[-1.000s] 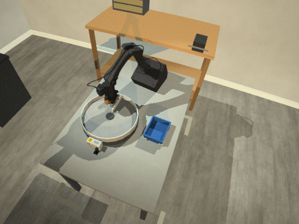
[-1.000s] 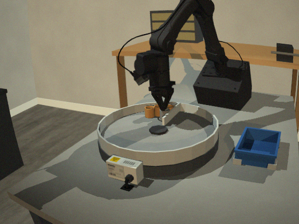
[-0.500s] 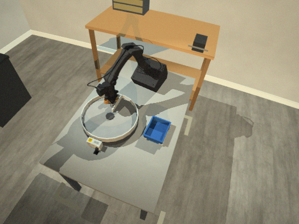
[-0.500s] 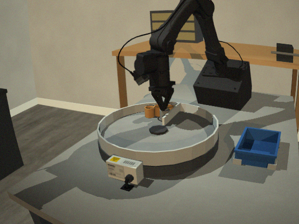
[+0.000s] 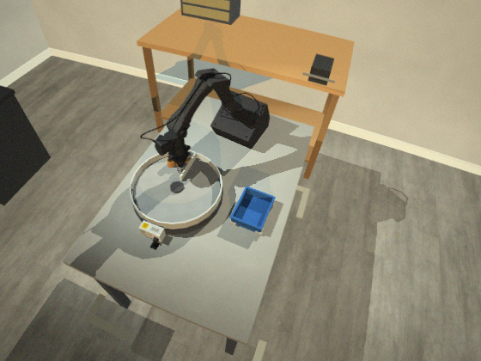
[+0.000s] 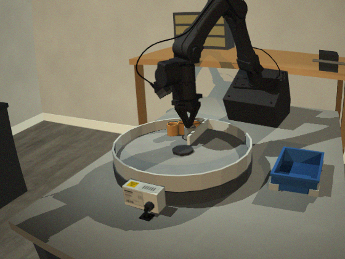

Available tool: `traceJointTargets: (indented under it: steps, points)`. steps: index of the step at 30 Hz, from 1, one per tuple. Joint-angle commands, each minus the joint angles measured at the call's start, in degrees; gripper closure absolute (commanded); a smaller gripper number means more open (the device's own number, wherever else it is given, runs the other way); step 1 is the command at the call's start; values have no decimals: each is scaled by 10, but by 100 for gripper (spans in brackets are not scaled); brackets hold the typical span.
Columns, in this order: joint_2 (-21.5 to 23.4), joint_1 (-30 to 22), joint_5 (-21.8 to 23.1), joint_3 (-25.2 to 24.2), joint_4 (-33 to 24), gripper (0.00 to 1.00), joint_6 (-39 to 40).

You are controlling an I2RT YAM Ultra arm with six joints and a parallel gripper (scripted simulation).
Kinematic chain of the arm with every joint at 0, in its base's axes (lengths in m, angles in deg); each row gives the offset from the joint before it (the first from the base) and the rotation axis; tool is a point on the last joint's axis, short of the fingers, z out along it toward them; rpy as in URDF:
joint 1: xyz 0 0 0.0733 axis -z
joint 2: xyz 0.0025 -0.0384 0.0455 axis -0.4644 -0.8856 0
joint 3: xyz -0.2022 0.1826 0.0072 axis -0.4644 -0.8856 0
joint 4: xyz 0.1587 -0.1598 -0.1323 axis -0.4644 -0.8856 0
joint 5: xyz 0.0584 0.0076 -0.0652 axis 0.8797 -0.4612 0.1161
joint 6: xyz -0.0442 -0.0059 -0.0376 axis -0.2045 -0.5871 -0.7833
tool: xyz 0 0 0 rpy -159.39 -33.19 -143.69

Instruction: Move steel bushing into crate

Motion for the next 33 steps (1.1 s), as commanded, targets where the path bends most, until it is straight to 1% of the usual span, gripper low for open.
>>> traceJointTargets:
  steps: [1, 4, 9, 13, 16, 33]
  points:
    - [4, 6, -7, 25, -11, 85, -1]
    - [-7, 8, -7, 30, -15, 85, -3]
    - [-8, 8, -7, 33, -16, 85, -4]
    - [-8, 8, -7, 33, -16, 85, -4]
    - [2, 8, -7, 33, -16, 85, -4]
    - [3, 8, -7, 33, -16, 85, -4]
